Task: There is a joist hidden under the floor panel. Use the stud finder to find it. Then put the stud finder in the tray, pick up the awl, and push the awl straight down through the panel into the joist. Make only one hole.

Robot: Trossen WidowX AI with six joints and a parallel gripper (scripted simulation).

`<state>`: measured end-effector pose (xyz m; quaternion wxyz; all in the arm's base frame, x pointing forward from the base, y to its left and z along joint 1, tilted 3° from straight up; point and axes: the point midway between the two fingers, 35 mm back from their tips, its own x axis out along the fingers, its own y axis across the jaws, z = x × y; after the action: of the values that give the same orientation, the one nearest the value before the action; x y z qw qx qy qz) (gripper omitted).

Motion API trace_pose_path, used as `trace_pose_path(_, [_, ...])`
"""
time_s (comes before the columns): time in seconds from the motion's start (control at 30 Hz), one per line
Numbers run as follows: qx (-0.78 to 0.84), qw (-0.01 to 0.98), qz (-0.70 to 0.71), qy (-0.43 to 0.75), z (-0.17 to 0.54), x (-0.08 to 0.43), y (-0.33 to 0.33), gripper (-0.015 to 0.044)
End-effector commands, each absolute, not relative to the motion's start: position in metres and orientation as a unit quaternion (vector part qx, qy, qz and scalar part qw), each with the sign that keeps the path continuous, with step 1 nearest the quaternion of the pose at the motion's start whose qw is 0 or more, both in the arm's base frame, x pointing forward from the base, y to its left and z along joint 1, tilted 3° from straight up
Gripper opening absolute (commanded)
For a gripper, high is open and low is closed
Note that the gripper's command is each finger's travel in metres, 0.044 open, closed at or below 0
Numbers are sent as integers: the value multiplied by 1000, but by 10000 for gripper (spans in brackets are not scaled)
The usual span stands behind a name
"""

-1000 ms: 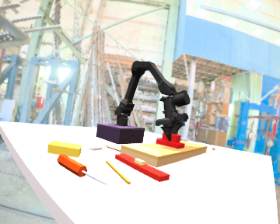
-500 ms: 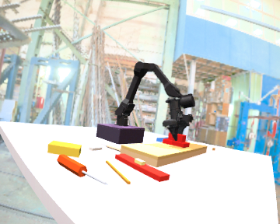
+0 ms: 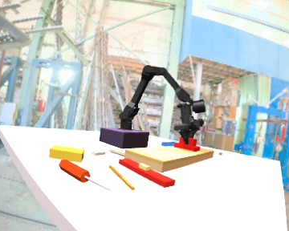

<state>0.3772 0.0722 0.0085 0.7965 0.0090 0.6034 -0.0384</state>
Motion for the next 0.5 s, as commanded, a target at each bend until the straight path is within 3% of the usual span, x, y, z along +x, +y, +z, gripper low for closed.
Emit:
trace_pose_path(0.0, [11, 796, -35, 604, 8, 379, 91, 0])
trace_pose_path(0.47, [13, 796, -33, 604, 7, 383, 147, 0])
